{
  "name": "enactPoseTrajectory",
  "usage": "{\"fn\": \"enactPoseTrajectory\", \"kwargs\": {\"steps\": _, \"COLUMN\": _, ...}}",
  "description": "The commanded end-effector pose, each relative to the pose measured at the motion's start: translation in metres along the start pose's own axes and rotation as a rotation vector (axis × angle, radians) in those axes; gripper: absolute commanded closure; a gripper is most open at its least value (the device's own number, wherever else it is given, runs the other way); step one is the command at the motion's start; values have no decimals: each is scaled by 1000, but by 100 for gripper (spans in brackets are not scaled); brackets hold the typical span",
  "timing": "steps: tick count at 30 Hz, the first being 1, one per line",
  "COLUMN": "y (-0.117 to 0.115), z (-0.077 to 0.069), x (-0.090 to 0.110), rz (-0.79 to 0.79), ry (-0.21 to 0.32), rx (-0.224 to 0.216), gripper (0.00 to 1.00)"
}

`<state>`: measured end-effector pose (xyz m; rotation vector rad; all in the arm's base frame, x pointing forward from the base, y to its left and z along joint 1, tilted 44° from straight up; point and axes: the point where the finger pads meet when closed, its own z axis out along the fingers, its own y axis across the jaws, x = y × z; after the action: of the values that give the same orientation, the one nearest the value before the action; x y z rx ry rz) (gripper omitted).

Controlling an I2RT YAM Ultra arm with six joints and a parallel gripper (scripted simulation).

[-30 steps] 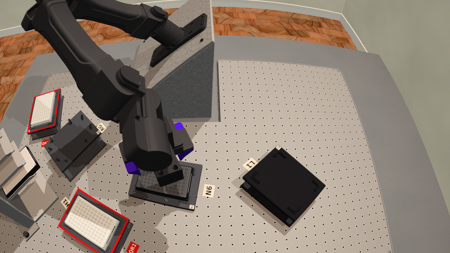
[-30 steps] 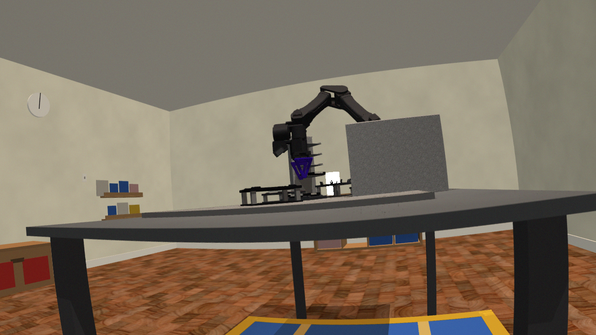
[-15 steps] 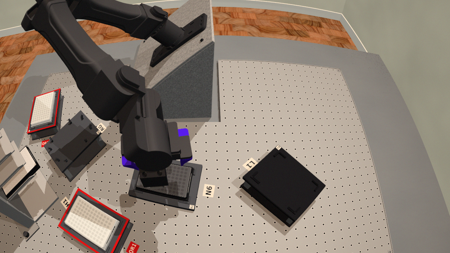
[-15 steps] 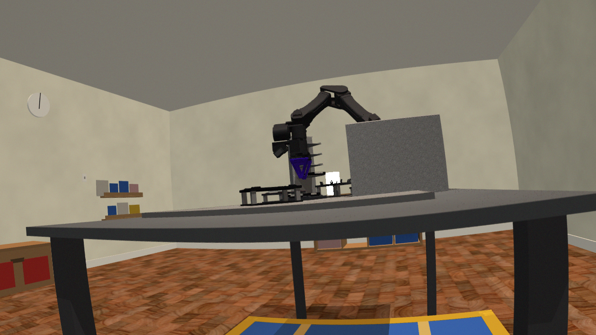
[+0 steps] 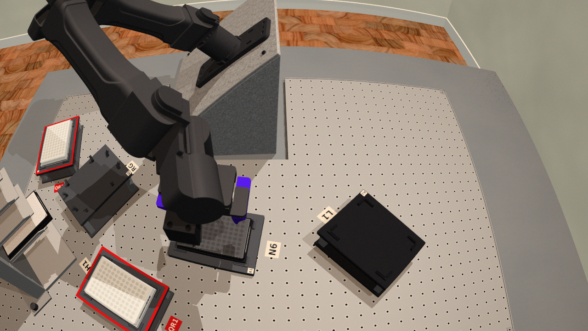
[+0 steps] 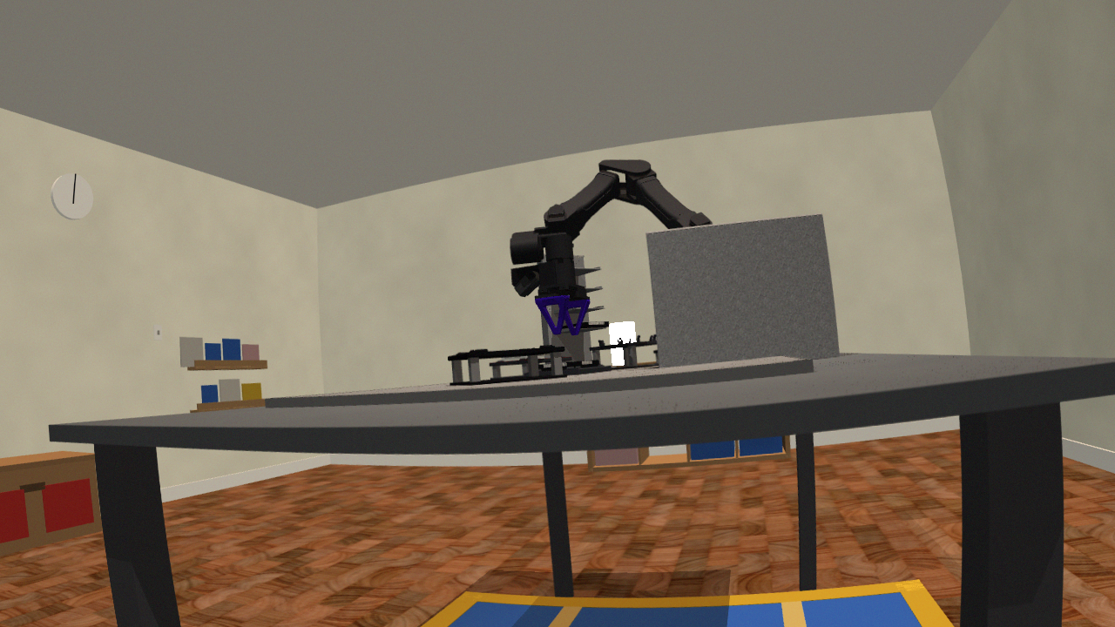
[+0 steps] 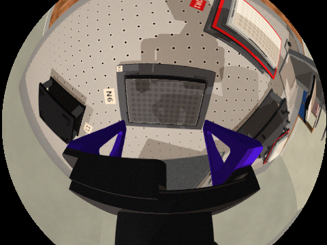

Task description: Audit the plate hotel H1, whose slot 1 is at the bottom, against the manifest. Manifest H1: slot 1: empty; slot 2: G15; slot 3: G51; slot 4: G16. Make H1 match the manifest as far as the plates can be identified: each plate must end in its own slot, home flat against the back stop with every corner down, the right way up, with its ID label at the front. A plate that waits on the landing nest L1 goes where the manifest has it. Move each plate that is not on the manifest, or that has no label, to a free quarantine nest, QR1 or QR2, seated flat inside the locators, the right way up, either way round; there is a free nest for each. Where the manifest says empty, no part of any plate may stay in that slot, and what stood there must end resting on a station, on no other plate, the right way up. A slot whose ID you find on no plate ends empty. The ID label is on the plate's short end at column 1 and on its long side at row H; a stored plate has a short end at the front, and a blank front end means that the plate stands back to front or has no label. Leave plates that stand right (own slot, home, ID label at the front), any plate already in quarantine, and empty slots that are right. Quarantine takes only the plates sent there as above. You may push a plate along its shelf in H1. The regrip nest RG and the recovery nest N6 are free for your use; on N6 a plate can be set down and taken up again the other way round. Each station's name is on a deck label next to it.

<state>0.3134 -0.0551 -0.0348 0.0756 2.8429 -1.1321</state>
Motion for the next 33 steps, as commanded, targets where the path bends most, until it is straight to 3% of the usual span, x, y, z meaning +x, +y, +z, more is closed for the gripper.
{"fn": "enactPoseTrajectory", "kwargs": {"steps": 1, "y": 1, "z": -3, "x": -2, "rz": 102, "ry": -10, "rx": -3, "gripper": 0}}
{"fn": "enactPoseTrajectory", "kwargs": {"steps": 33, "y": 1, "z": -3, "x": -2, "rz": 660, "ry": -9, "rx": -6, "gripper": 0}}
